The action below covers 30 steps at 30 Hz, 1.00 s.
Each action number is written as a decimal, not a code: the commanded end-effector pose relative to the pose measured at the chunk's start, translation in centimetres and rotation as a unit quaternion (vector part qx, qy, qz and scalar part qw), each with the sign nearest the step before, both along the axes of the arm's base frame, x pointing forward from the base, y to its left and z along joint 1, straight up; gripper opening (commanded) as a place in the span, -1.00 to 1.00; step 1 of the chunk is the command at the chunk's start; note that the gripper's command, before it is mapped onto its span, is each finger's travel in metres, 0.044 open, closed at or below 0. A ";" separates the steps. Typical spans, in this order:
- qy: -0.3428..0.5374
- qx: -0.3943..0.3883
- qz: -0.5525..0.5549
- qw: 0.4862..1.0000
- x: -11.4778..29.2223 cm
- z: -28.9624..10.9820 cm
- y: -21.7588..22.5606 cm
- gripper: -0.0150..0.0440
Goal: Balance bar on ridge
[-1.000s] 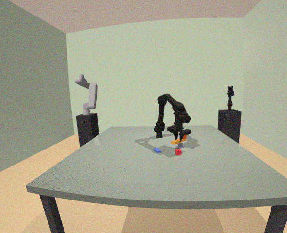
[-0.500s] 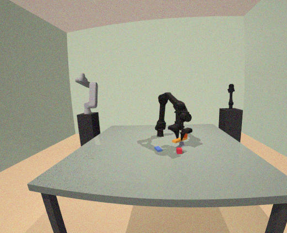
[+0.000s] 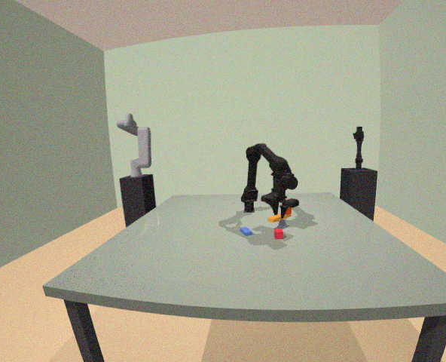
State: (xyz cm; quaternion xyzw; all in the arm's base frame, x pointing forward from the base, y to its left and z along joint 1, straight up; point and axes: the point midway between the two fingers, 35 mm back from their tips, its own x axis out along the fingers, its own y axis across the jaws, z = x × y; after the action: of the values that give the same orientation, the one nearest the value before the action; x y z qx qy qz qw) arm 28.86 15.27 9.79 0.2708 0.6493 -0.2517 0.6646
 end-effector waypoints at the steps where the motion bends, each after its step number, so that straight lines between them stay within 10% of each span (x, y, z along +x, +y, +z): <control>1: -0.001 0.000 -0.001 1.000 0.0 -0.1 0.0 -0.49; 30: 0.000 0.000 -0.001 1.000 0.0 -0.3 0.0 -0.49</control>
State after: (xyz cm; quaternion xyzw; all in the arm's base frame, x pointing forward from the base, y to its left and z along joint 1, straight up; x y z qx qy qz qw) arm 28.86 15.27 9.55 0.2707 0.6493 -0.2517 0.6646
